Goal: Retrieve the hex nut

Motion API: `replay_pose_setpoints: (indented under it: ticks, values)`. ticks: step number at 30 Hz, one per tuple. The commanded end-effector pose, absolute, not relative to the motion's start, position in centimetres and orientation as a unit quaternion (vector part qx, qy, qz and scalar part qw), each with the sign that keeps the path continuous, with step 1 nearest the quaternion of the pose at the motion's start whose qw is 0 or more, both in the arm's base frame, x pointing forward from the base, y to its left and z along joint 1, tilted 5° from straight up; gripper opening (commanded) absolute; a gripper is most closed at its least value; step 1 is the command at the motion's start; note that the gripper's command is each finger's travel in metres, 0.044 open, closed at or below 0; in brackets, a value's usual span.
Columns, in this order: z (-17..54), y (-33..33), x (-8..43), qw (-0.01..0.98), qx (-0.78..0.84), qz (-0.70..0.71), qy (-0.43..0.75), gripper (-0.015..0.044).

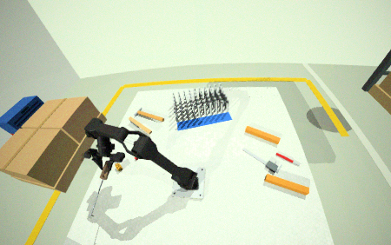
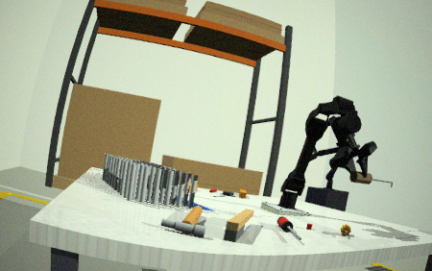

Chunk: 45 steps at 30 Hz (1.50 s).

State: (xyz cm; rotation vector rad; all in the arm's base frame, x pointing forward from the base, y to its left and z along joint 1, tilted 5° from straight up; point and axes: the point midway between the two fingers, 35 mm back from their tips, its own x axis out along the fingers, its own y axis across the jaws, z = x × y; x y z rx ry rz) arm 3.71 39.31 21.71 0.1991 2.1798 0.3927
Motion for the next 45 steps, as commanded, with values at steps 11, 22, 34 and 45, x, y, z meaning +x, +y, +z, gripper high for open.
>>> replay_pose_setpoints:
  ticks: [11, 22, 34, 45]
  values:
    - [22.8, 36.9, 9.2, 0.474, 0.177, 0.087, 0.858, 0.0]
    - [22.9, 32.7, 15.7, 0.494, 0.305, -0.02, 0.814, 0.0]
    - [22.7, 27.0, 21.4, 0.491, 0.441, -0.135, 0.739, 0.0]
    - [22.4, 20.9, 25.2, 0.464, 0.559, -0.234, 0.646, 0.0]
